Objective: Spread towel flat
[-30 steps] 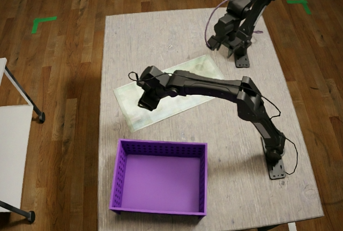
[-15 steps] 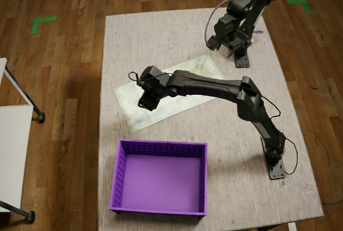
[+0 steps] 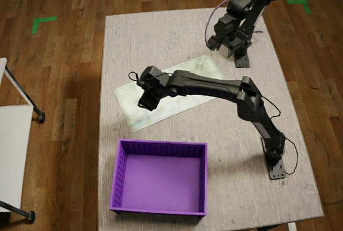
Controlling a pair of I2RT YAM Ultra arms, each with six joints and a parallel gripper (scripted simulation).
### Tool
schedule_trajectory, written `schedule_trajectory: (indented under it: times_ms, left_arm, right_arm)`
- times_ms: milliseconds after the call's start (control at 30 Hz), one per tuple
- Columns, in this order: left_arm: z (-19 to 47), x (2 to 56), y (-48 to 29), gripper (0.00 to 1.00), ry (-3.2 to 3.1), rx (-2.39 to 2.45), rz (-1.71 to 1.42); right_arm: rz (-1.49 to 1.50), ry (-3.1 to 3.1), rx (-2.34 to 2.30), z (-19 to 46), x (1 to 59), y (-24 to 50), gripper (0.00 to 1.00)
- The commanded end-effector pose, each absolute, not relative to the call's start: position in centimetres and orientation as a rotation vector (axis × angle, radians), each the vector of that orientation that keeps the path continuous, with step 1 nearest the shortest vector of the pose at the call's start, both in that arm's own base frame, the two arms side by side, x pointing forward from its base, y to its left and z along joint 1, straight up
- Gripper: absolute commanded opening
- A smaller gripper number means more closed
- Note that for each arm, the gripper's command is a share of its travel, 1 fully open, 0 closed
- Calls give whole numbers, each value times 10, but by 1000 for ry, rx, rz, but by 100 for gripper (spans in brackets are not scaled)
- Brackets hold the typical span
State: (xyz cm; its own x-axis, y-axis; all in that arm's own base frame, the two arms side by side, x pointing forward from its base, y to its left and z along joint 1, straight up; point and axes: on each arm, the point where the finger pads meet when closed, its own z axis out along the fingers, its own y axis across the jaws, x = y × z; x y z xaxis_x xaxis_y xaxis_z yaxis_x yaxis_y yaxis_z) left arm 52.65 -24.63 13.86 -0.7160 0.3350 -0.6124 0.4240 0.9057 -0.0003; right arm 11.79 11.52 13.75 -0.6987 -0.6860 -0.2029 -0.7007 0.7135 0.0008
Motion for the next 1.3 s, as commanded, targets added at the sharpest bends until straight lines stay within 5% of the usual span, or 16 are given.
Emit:
schedule_trajectory:
  times_ms: [0,233,733,1267]
  left_arm:
    - [145,523,-243,64,2435,537,-182]
    - [175,529,-247,64,2424,539,-187]
    - [178,437,-175,64,2527,9,1]
    - [176,350,-95,64,2537,-1,-1]
  right_arm:
    - [114,2732,-1112,140,118,115,64]
    - [119,2725,-1114,139,119,116,64]
    - [7,2733,-514,162,171,18,64]
    - [-116,2633,101,181,217,-92,64]
